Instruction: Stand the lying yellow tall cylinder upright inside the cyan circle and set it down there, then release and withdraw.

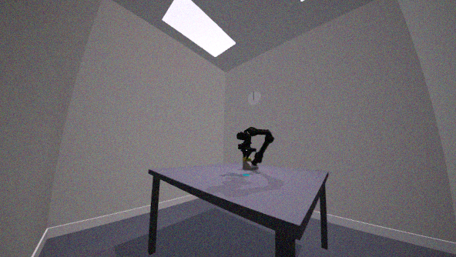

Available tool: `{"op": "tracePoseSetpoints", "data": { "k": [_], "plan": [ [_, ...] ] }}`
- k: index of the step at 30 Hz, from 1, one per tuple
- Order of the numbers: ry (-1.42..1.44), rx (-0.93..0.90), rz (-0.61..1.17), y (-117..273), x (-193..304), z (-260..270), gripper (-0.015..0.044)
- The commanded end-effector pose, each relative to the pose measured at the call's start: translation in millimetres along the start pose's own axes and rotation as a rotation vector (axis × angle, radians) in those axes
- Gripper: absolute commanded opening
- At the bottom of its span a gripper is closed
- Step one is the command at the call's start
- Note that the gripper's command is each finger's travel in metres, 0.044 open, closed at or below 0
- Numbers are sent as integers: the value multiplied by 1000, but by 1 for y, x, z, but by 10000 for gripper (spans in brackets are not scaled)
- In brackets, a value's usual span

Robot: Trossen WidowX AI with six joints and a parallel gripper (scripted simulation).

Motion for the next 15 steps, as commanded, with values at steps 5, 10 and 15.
{"op": "tracePoseSetpoints", "data": {
  "k": [5,10,15],
  "plan": [
    [7,49,-16,-5,2,-2,105],
    [13,76,-30,-8,2,-2,105],
    [19,103,-45,-10,3,-3,105]
  ]
}}
Point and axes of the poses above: the point midway between the two fingers, 35 mm back from their tips, its own y axis back along the fingers, its own z axis across the jaws, x = y × z, the point moved 1 cm from there along y, back along the fingers, and after that the axes turned 11 degrees about y, right-handed, at the moved point
